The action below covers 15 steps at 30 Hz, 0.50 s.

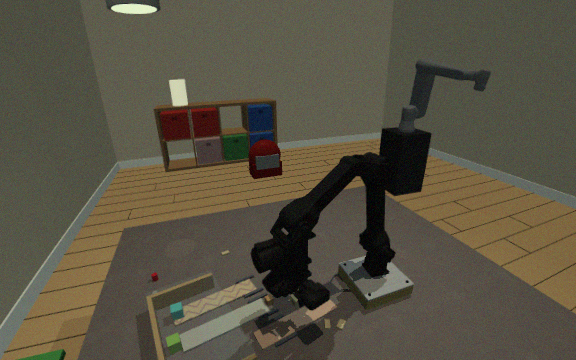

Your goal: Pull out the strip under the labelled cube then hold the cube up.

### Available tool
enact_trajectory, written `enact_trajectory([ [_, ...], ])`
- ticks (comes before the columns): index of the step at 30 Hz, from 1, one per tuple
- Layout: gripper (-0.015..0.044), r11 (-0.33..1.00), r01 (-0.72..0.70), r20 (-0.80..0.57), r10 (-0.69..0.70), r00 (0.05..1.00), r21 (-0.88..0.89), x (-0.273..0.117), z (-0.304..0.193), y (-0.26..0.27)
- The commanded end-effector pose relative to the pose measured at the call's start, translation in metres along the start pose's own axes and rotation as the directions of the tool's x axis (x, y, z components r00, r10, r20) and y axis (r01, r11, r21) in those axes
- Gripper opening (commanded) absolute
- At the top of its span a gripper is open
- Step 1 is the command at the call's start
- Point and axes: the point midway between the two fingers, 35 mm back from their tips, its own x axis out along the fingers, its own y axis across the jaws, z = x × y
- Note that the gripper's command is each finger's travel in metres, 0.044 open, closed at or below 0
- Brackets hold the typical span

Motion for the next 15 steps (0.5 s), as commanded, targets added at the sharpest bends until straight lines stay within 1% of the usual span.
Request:
enact_trajectory([
  [1,0.0,1.0,0.006,0.016,-0.006,1.0,-0.003,-0.021,0.0018,-0.0008],
  [15,0.0,1.0,0.006,0.016,-0.006,1.0,-0.003,-0.025,0.0015,-0.0008],
])
